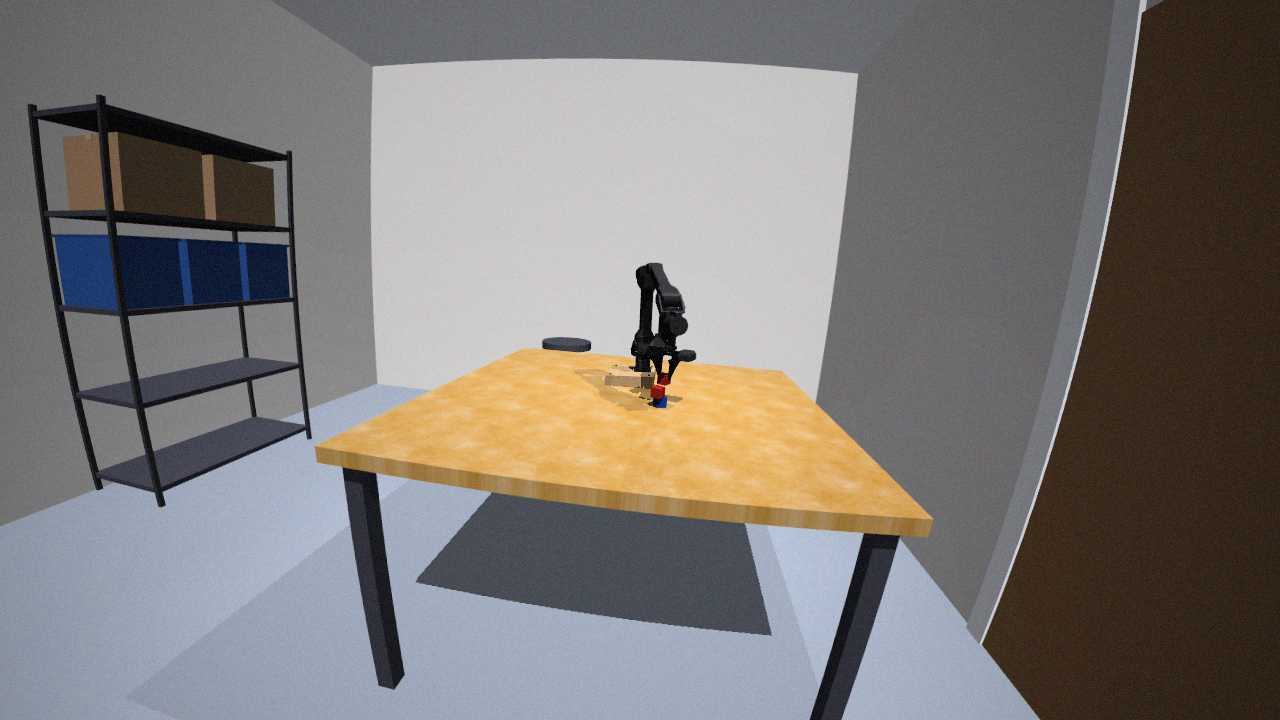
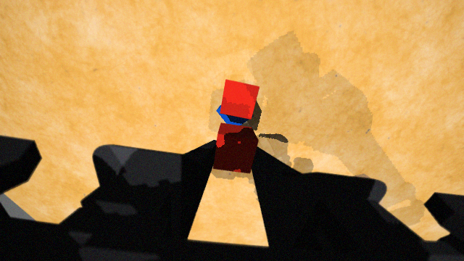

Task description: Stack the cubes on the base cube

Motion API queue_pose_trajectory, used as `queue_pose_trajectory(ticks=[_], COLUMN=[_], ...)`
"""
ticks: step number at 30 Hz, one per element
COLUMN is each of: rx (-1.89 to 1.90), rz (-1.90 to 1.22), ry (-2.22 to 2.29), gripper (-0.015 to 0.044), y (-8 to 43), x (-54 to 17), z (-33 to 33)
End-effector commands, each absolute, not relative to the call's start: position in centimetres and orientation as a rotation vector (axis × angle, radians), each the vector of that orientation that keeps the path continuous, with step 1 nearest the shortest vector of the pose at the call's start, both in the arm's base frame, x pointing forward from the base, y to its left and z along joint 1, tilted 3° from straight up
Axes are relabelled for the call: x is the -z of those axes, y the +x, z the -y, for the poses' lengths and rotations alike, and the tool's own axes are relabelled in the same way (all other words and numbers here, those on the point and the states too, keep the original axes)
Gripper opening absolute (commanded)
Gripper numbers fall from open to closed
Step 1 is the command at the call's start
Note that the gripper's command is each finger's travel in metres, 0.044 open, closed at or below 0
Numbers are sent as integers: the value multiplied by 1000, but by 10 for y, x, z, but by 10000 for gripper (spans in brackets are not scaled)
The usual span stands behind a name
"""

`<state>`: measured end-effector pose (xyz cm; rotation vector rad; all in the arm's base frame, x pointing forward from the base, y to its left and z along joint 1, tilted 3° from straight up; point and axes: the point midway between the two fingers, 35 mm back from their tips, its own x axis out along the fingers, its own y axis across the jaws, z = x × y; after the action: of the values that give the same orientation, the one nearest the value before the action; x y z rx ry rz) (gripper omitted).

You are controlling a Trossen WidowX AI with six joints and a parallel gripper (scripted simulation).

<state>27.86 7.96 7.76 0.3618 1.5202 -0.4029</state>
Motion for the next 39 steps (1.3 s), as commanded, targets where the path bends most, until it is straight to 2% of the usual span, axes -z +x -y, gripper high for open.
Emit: queue_pose_trajectory(ticks=[1,39], rx=[406,387], rz=[-1523,-1510], ry=[369,318], gripper=[105,105], y=[279,280], x=[-75,-45], z=[-80,-80])
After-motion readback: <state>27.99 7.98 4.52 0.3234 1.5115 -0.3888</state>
